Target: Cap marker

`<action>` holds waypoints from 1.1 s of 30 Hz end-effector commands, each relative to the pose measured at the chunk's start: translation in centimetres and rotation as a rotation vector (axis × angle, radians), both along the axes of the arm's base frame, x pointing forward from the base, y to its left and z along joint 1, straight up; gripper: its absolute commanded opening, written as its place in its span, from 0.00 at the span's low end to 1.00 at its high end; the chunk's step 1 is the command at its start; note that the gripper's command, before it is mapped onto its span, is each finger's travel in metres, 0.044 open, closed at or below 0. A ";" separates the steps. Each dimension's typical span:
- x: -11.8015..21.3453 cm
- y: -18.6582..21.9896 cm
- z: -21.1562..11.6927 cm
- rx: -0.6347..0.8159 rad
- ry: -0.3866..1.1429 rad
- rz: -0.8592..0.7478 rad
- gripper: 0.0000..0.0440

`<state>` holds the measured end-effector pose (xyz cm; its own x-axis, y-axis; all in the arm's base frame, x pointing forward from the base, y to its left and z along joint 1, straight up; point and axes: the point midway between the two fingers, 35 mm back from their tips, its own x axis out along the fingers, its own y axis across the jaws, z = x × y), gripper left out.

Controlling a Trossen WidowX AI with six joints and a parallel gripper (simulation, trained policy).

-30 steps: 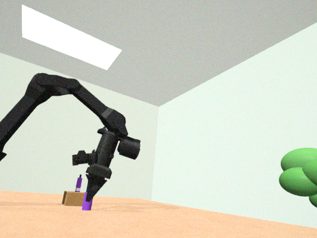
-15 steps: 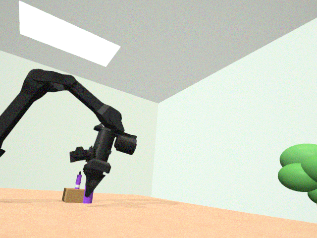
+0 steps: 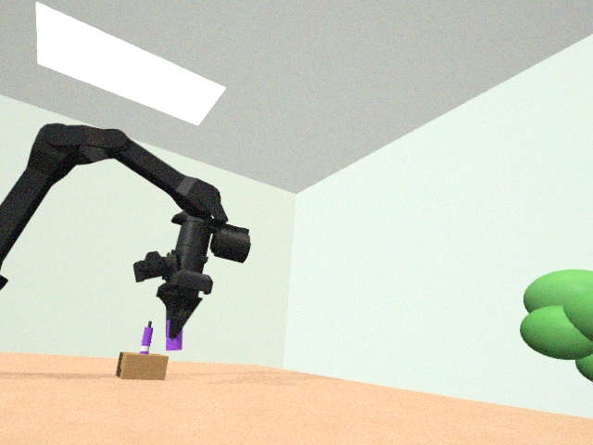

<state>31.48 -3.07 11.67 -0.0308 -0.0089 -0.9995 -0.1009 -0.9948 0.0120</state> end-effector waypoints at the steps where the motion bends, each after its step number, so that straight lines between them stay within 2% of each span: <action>1: 0.2 1.2 1.5 0.002 -0.026 0.016 0.00; 18: -1.0 7.6 5.6 0.025 -0.032 0.078 0.00; 33: -2.3 11.1 6.2 0.026 0.005 0.119 0.00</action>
<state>29.24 7.63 17.96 -0.0267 0.0119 -0.9996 0.0181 -0.9998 -0.0124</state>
